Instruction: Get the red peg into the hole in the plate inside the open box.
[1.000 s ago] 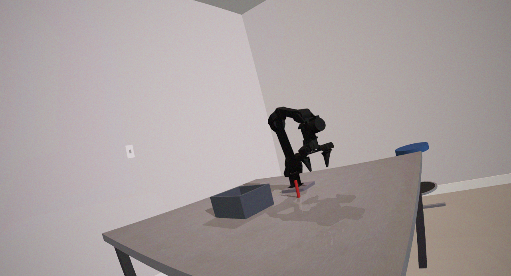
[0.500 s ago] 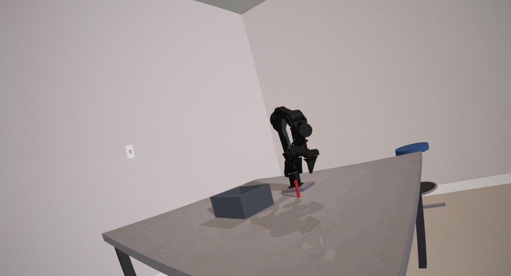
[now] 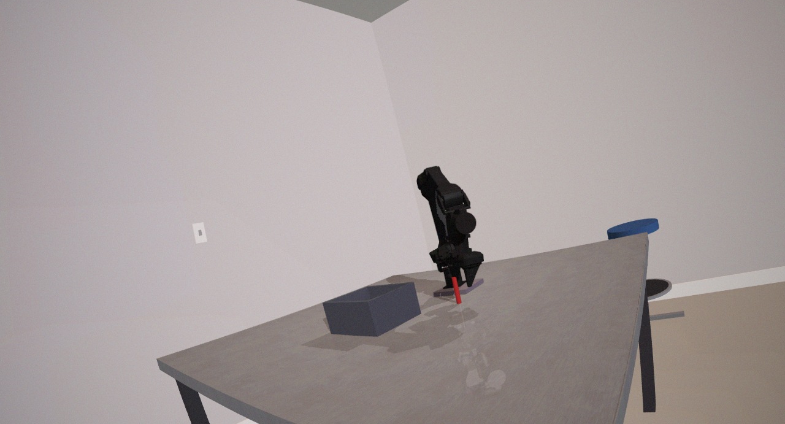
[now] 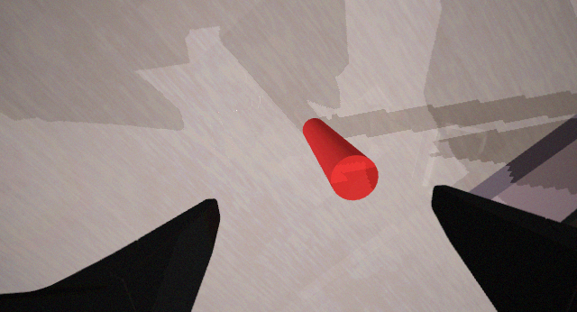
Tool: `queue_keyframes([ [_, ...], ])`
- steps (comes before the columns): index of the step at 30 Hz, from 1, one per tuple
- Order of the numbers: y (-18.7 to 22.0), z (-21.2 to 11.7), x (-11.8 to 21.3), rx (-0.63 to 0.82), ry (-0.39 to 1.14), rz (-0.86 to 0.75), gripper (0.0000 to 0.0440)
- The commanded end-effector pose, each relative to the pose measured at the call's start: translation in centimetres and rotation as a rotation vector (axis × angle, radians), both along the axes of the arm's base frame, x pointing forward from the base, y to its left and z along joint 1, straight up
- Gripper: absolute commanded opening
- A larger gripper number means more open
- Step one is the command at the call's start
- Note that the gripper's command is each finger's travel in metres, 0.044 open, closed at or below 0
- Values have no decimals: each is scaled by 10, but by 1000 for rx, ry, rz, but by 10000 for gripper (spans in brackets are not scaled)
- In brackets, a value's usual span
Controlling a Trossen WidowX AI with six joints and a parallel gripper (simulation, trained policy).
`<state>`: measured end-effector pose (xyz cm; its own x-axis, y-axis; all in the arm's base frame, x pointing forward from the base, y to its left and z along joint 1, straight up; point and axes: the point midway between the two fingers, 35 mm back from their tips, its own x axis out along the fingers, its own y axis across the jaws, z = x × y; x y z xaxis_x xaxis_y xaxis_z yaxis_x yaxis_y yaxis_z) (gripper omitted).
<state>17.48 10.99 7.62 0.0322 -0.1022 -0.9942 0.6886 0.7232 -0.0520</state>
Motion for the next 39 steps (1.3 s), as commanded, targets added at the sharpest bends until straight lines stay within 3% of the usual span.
queue_keyframes([
  [1,-6,-17,1,-30,1,-6,440],
  [5,-9,-29,3,-47,-3,0,402],
  [20,-20,-51,6,-112,48,-23,16],
  [39,-56,44,45,-214,-149,-49,0],
])
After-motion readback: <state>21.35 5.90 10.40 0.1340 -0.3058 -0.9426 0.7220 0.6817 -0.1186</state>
